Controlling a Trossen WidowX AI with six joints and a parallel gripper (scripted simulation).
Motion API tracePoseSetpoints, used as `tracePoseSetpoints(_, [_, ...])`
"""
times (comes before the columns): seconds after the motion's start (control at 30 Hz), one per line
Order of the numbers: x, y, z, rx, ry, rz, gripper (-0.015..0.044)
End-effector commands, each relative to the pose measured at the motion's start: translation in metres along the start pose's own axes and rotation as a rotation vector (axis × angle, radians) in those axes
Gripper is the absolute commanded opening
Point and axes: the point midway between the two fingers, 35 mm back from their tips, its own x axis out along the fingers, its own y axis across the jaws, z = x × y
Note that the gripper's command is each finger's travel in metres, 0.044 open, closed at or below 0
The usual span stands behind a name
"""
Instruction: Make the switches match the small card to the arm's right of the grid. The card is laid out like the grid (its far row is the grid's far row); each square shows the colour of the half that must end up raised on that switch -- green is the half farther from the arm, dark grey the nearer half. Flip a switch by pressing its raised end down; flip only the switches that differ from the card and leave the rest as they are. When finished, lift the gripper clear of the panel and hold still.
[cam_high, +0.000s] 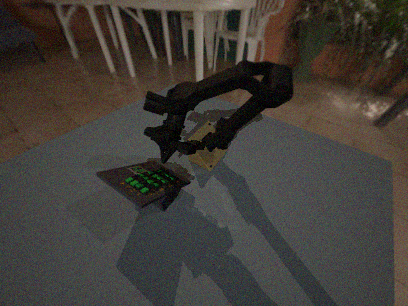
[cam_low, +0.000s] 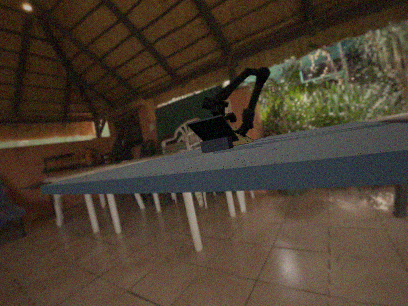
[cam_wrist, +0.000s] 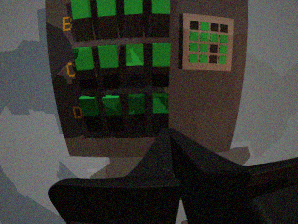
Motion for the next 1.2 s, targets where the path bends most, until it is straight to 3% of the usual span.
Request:
tracePoseSetpoints(0.0, [0.005,0.002,-0.003,0.013,0.002,0.008,0.0])
tracePoseSetpoints(1.17, [0.019,0.002,-0.003,0.013,0.001,0.008,0.0])
